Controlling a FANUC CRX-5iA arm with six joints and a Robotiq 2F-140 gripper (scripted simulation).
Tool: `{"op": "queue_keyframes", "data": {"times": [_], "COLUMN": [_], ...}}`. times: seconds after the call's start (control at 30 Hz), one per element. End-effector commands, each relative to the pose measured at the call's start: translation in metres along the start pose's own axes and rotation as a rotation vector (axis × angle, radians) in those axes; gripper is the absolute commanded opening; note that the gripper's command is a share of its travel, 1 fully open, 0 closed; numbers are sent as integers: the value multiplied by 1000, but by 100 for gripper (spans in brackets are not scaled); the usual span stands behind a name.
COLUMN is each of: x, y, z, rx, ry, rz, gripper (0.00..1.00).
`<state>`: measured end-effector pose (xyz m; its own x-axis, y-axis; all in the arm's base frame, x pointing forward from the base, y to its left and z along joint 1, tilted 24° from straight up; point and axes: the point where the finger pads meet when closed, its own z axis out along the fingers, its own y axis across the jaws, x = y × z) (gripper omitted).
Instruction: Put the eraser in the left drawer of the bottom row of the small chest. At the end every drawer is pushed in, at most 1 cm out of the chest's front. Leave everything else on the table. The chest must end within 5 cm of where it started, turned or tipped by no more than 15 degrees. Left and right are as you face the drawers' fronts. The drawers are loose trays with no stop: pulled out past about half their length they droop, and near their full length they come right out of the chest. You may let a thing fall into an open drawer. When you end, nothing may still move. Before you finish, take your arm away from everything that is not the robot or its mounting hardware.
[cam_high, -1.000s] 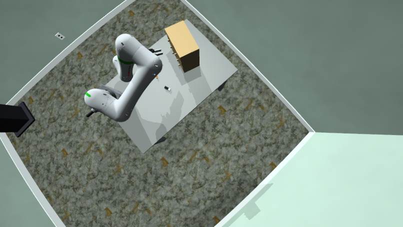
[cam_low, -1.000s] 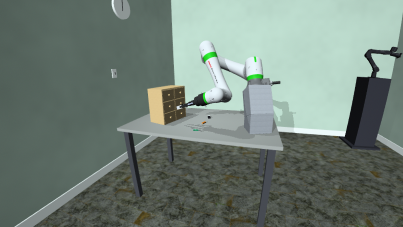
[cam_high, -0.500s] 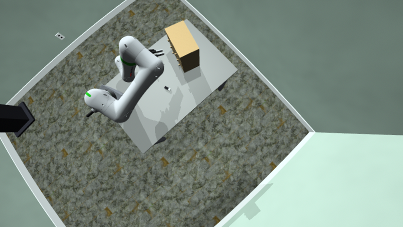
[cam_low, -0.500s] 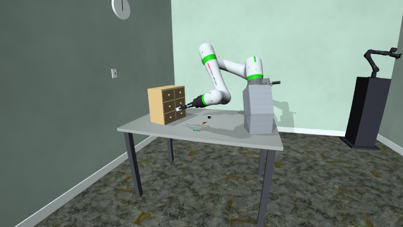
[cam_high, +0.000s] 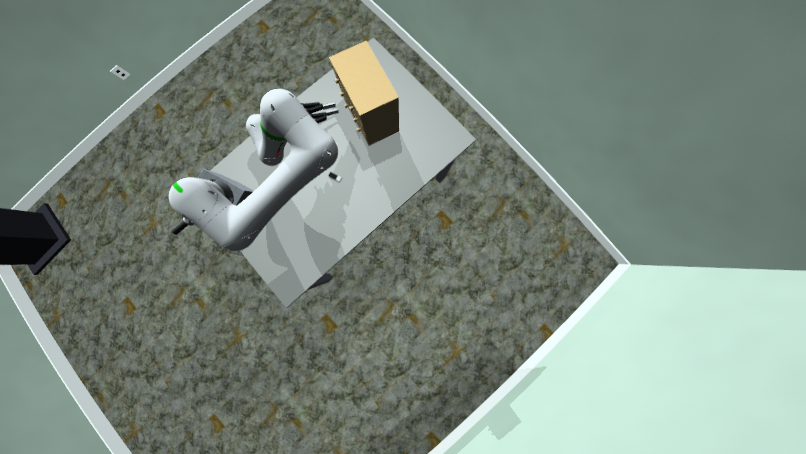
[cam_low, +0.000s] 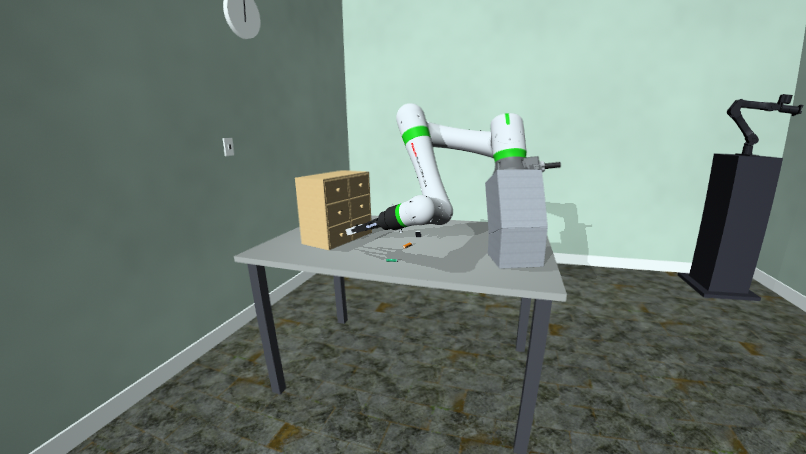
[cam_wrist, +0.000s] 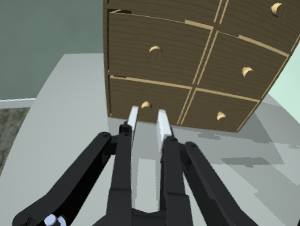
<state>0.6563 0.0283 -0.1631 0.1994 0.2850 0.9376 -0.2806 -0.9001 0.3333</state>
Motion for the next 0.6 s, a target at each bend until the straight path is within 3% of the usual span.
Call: {"op": "queue_keyframes", "data": {"times": [0.0,0.57], "x": [-11,-18], "y": [-1,-1], "z": [15,25], "rx": [2,2], "ry": [1,1], "rz": [0,0], "gripper": [20,20]}}
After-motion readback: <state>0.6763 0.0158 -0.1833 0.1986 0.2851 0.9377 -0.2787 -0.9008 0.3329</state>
